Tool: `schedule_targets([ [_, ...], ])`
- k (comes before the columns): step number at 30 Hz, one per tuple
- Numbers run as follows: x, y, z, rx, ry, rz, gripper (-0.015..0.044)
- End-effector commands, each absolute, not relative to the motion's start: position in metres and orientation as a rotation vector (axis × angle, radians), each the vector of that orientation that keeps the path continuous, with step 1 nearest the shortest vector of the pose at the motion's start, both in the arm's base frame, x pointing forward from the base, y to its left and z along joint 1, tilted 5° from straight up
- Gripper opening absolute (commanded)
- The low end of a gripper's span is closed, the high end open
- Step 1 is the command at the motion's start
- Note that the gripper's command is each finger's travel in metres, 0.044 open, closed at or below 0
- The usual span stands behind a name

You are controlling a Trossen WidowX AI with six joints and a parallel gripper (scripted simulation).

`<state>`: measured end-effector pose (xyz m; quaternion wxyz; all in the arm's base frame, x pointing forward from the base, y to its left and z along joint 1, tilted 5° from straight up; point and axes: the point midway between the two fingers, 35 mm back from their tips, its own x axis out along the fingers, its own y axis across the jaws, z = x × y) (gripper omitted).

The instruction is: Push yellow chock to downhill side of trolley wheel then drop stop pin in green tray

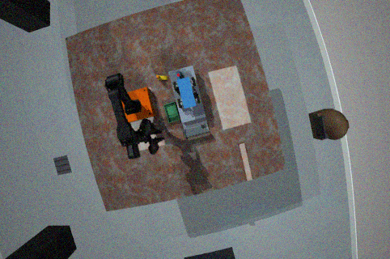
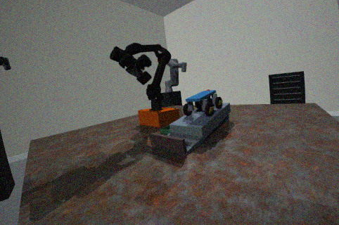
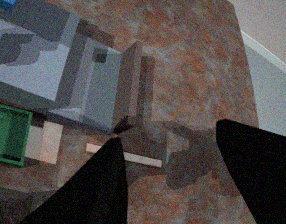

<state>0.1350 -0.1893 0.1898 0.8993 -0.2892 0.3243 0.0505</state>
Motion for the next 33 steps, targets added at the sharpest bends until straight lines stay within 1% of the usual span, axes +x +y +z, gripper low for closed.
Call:
schedule_targets([
  [1,0.147,-0.181,0.184,-0.554,0.678,0.158,0.019],
  [17,0.195,-0.122,0.164,-0.524,0.751,0.465,0.019],
  [33,0.222,-0.055,0.145,-0.509,0.884,0.705,0.019],
])
